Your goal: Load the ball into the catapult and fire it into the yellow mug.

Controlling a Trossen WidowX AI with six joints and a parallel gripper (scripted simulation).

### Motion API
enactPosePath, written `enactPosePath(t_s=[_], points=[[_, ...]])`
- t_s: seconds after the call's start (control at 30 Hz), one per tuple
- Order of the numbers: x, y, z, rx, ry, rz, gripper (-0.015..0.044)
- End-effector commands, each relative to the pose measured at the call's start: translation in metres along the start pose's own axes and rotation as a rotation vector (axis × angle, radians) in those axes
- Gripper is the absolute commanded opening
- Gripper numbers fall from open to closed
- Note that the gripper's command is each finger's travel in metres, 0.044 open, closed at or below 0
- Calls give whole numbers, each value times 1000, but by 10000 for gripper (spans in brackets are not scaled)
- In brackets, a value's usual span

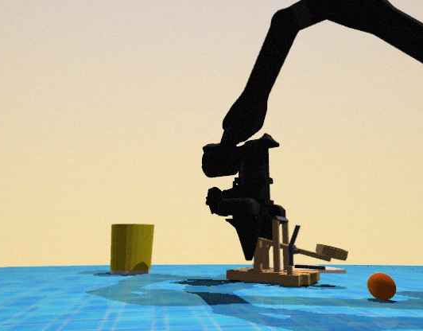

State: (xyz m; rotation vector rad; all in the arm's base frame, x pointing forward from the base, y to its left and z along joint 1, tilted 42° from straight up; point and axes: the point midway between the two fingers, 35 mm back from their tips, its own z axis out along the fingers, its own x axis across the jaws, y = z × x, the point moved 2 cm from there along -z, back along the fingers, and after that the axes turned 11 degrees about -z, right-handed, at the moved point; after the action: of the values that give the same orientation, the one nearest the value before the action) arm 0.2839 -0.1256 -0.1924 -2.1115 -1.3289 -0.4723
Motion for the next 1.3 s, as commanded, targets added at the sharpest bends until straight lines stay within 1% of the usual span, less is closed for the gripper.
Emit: enactPosePath(t_s=[0.0,0.1,0.17,0.23,0.3,0.33,0.43,0.53,0.63,0.7,0.77,0.8,1.07,1.27], points=[[-1,3,-24,-4,-3,-3,440],[-1,1,-77,-3,-5,0,440],[-1,-2,-97,-2,-5,0,440],[-1,-3,-101,-2,-5,0,440],[-1,-3,-101,-2,-5,0,440],[-3,-1,-83,-5,3,10,440],[-3,-1,-83,-5,3,10,440],[-2,-3,-96,-10,3,6,440],[-2,-3,-96,-10,3,6,440],[-2,-3,-86,-10,3,6,440],[-2,-2,-59,-10,4,6,440],[-2,-3,-52,-10,5,6,440],[-2,-3,-48,-10,5,6,440],[-2,-2,-39,-10,5,6,440]])
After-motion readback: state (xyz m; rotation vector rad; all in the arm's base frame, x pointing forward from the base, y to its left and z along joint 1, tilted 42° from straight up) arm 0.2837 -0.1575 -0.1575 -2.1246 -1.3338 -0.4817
